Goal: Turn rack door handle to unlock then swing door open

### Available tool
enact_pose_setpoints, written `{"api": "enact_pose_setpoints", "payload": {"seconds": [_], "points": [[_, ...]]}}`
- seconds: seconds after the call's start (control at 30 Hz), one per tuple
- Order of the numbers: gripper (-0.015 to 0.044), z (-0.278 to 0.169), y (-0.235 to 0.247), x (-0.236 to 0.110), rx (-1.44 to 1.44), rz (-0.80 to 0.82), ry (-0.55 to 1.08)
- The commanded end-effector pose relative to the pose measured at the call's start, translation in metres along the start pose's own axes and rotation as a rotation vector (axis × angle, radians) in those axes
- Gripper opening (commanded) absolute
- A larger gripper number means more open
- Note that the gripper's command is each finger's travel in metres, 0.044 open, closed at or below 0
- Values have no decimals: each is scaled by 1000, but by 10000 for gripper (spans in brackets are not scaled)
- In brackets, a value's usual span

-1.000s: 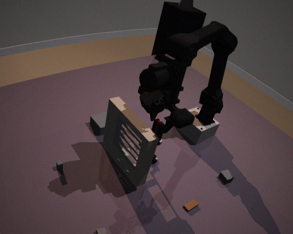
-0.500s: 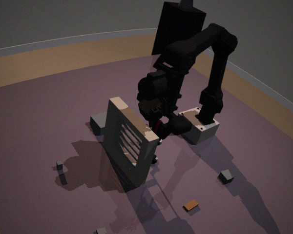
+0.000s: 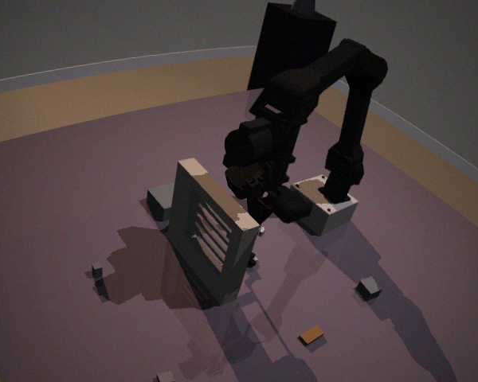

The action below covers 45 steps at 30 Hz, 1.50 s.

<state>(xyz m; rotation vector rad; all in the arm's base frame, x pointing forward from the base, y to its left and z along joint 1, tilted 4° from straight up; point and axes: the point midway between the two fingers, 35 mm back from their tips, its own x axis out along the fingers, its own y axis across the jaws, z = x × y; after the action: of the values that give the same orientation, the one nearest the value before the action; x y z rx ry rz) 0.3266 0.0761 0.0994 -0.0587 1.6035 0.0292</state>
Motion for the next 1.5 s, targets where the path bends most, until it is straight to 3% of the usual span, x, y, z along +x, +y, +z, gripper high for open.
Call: {"api": "enact_pose_setpoints", "payload": {"seconds": [0.0,0.37,1.47], "points": [[56,0,0,0,4,0,-1],[14,0,0,0,-28,0,-1],[14,0,0,0,-1646,-1,-1]]}}
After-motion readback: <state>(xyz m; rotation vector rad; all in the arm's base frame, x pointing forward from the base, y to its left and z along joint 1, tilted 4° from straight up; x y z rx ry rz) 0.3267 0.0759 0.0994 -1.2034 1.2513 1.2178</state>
